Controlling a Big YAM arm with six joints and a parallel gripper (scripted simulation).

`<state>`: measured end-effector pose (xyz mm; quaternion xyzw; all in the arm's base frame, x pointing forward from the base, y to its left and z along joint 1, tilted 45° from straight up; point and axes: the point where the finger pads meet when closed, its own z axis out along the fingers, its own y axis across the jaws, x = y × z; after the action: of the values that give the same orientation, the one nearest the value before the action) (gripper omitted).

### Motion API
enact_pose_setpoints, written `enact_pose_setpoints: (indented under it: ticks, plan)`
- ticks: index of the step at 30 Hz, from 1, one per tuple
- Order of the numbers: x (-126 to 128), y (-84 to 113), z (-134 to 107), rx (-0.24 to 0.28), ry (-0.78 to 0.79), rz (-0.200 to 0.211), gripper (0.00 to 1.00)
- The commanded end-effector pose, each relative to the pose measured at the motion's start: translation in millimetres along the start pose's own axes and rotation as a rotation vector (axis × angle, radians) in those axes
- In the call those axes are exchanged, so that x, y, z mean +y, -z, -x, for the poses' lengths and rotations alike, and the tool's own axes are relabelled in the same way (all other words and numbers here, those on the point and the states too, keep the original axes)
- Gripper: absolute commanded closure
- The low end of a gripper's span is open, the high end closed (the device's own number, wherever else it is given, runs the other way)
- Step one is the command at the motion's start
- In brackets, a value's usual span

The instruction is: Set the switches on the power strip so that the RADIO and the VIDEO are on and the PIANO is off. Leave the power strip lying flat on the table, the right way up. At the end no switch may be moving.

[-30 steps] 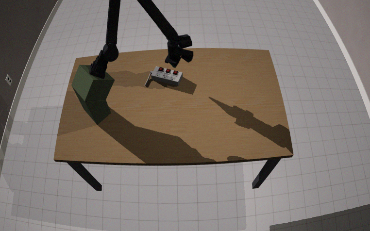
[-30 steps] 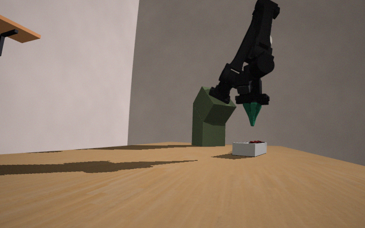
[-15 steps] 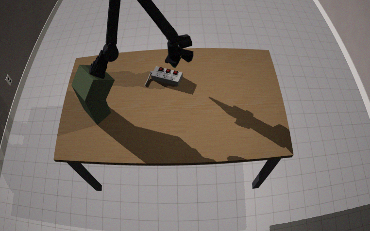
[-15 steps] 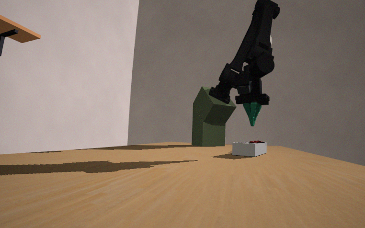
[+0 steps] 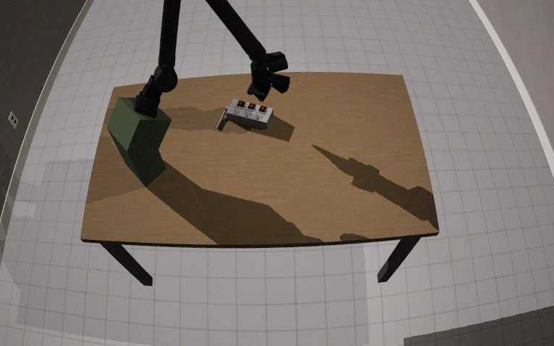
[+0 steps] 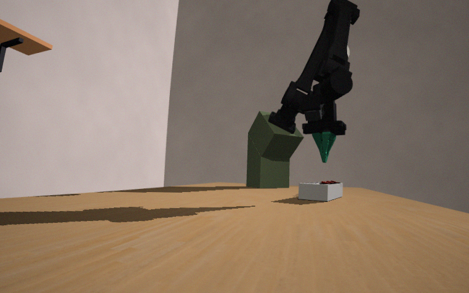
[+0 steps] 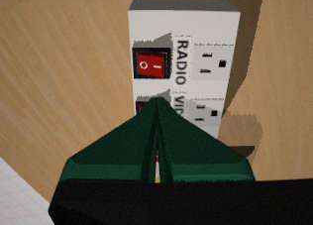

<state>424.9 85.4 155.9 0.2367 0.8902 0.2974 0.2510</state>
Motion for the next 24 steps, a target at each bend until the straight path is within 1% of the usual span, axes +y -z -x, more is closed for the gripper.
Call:
enact_pose_setpoints:
  ticks: [1,9,24]
  plan:
    - [13,-3.6,10,-0.014,0.024,0.017,1.00]
    - [13,-9.6,10,-0.015,0.009,0.017,1.00]
    - [12,-30.2,9,-0.013,0.008,0.016,1.00]
